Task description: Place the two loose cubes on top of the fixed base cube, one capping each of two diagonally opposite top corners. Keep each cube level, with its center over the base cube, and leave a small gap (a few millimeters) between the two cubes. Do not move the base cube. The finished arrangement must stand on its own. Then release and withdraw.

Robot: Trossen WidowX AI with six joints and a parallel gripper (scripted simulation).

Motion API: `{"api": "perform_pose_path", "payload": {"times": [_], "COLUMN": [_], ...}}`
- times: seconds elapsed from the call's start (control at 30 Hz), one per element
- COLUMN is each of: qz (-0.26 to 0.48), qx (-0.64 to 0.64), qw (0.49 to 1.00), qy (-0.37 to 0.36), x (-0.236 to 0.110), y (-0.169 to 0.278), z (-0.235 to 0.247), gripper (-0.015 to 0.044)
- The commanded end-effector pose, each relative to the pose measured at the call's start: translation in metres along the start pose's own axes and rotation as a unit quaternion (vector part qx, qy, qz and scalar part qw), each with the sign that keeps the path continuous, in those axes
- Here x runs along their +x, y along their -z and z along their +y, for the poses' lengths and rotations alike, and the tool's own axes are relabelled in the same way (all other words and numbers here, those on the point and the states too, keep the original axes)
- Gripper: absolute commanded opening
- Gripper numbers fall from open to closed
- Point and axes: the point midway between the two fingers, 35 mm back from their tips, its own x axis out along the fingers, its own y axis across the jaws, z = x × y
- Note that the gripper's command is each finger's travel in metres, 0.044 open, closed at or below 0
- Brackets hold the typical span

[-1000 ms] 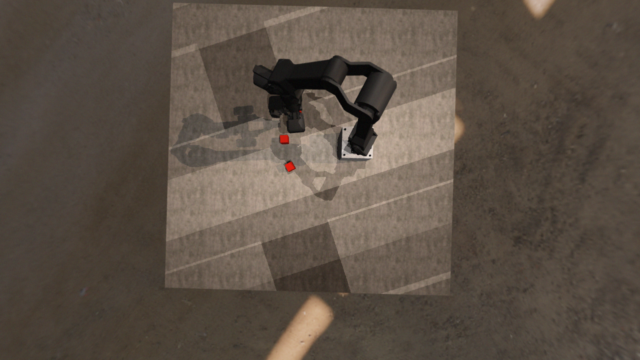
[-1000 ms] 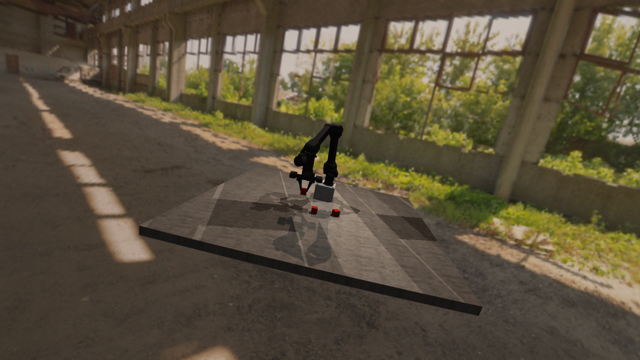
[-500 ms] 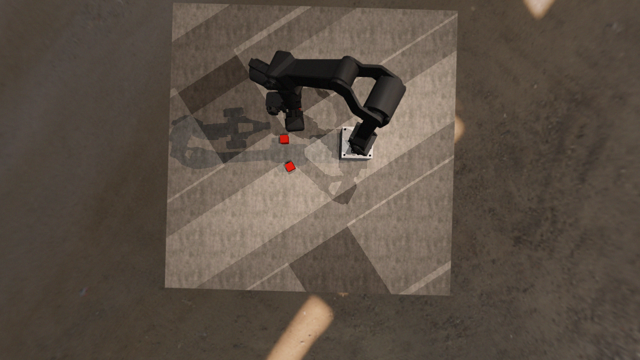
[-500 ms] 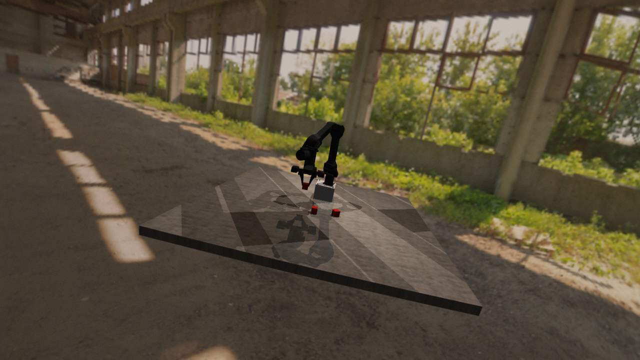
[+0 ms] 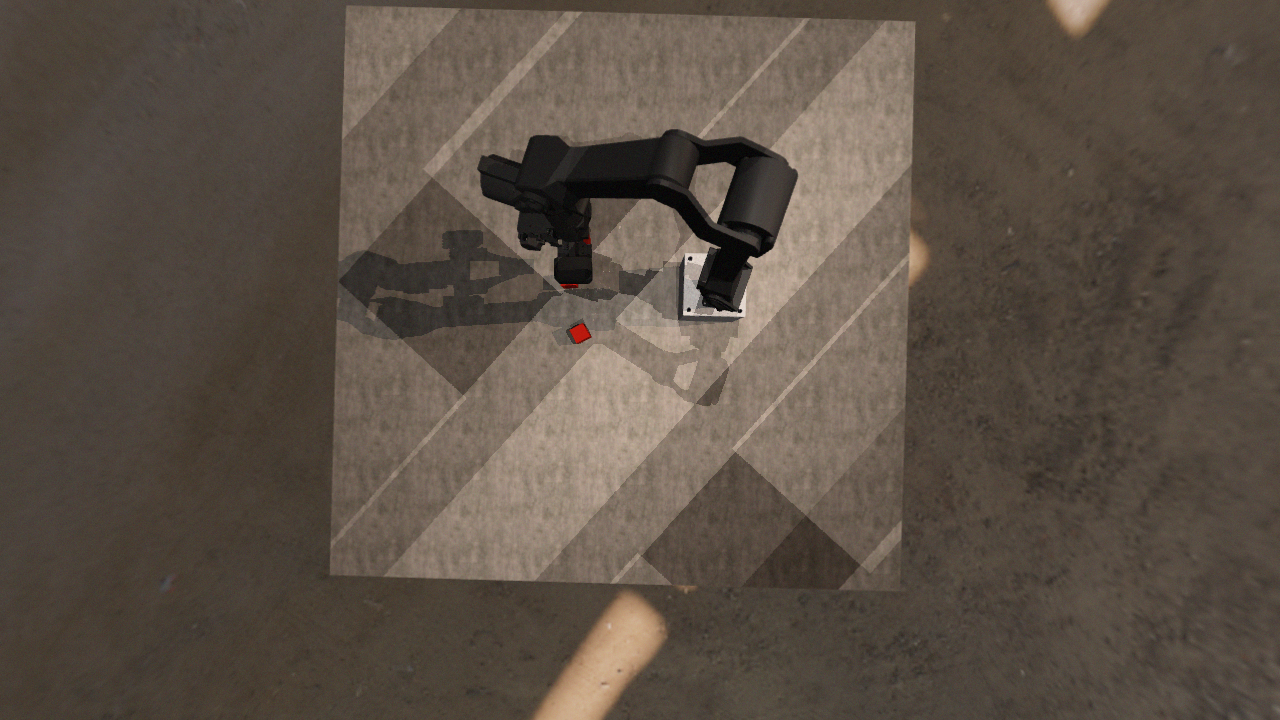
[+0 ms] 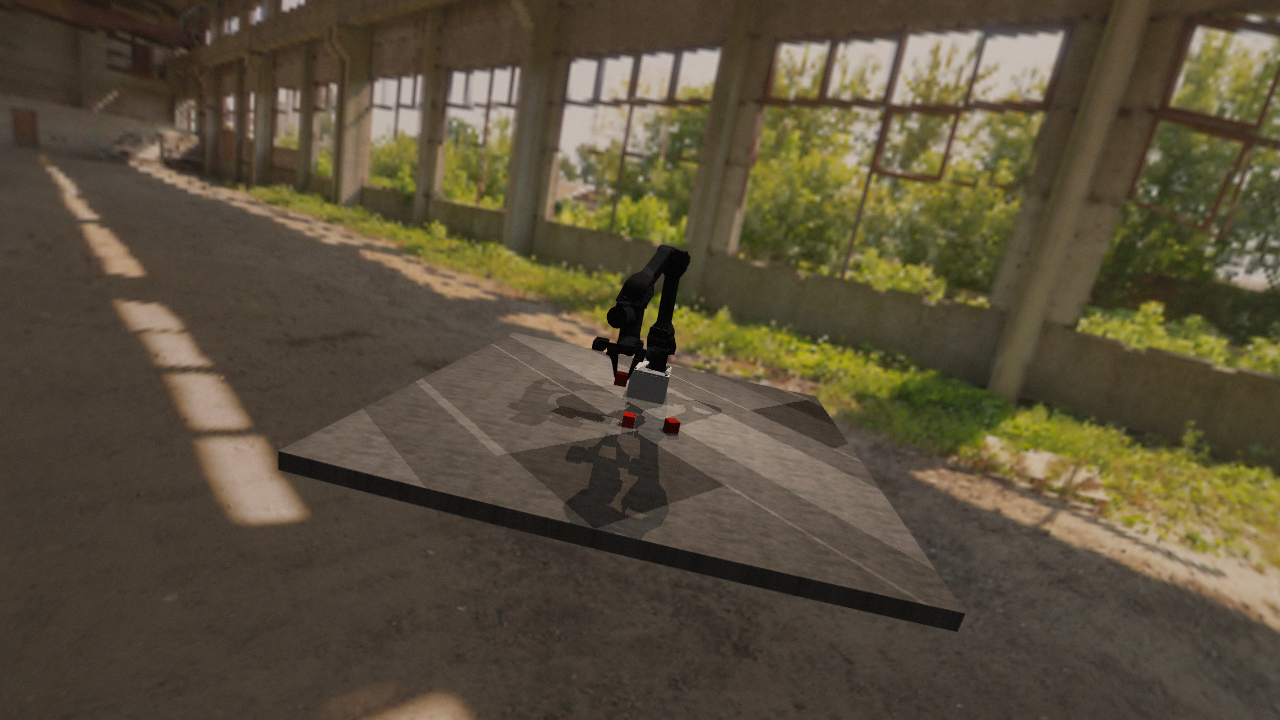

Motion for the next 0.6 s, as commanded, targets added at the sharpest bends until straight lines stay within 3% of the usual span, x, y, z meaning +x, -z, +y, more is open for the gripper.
{"api": "perform_pose_path", "payload": {"times": [0.0, 0.57], "qz": [0.002, 0.001], "qx": [0.011, 0.057], "qw": [1.000, 0.998], "qy": [0.000, -0.002], "x": [0.004, 0.015], "y": [-0.006, -0.026], "z": [0.010, 0.058], "gripper": [0.0105, 0.0105]}}
